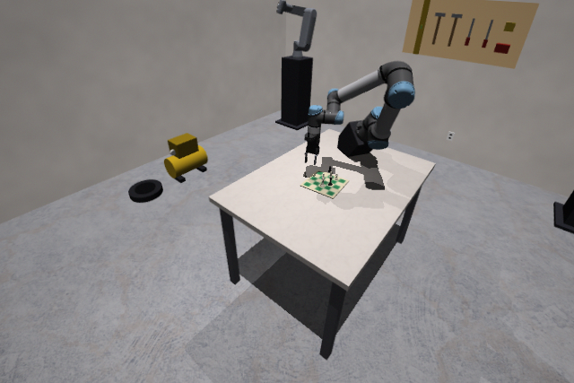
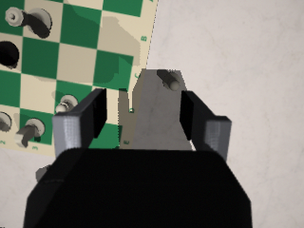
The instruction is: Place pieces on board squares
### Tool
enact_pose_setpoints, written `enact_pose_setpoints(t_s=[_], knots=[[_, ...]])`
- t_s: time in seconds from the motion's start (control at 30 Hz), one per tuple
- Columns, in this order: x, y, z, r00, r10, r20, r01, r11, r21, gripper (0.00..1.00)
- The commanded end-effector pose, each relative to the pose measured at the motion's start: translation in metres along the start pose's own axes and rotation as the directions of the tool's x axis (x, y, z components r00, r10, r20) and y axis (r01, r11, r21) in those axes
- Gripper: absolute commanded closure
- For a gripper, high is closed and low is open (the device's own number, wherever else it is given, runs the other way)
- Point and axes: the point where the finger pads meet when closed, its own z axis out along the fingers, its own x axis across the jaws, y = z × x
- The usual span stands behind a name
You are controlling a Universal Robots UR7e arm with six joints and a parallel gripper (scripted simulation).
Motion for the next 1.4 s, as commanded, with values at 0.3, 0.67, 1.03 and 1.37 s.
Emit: enact_pose_setpoints(t_s=[0.3, 0.67, 1.03, 1.37], knots=[[0.027, -0.001, 0.006, 0.977, 0.213, -0.006, -0.213, 0.977, -0.001, 0.0], [0.028, -0.001, 0.006, 0.976, 0.219, -0.006, -0.219, 0.976, -0.001, 0.32], [0.028, -0.001, 0.006, 0.976, 0.219, -0.006, -0.219, 0.976, -0.001, 0.32], [0.028, -0.001, 0.006, 0.976, 0.219, -0.006, -0.219, 0.976, -0.001, 0.32]])
